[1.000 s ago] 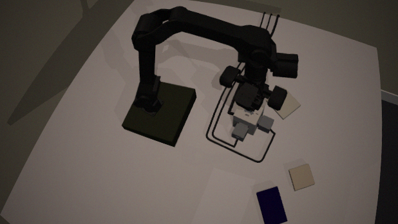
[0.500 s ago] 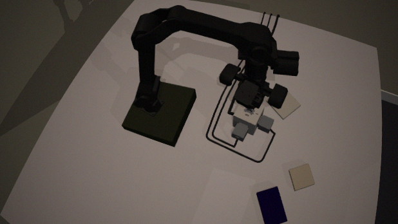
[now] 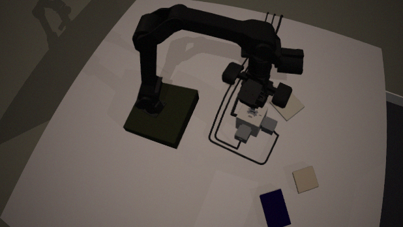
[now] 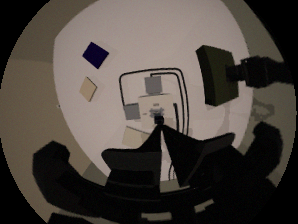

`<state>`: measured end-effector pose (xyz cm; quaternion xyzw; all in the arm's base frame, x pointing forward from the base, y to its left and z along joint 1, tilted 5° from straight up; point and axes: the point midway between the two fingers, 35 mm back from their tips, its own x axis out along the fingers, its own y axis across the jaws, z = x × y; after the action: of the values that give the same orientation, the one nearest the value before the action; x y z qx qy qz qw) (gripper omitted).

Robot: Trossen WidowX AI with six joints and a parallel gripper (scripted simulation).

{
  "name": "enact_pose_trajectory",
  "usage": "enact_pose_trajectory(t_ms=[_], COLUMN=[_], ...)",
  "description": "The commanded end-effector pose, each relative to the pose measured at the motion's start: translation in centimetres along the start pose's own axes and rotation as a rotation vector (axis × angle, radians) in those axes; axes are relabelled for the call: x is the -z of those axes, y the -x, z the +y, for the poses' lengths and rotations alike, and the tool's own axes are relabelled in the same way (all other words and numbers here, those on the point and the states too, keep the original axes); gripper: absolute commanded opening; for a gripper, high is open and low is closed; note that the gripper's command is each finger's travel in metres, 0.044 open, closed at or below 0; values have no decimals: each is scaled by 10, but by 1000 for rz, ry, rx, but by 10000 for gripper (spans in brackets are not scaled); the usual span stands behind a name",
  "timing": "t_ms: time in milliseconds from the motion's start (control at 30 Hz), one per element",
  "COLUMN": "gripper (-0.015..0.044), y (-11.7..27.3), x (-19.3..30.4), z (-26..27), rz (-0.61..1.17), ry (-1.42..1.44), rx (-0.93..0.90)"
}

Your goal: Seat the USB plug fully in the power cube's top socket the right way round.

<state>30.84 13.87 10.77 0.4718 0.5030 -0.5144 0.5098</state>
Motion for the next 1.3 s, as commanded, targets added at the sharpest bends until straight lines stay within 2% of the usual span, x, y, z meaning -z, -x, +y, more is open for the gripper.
enact_pose_trajectory(t_ms=[0, 333, 1267], gripper=[0, 0, 0], y=[5, 5, 4], x=[1, 0, 0], z=[1, 1, 0], rz=[3, 1, 0], ry=[-1, 33, 770], rx=[-6, -2, -1])
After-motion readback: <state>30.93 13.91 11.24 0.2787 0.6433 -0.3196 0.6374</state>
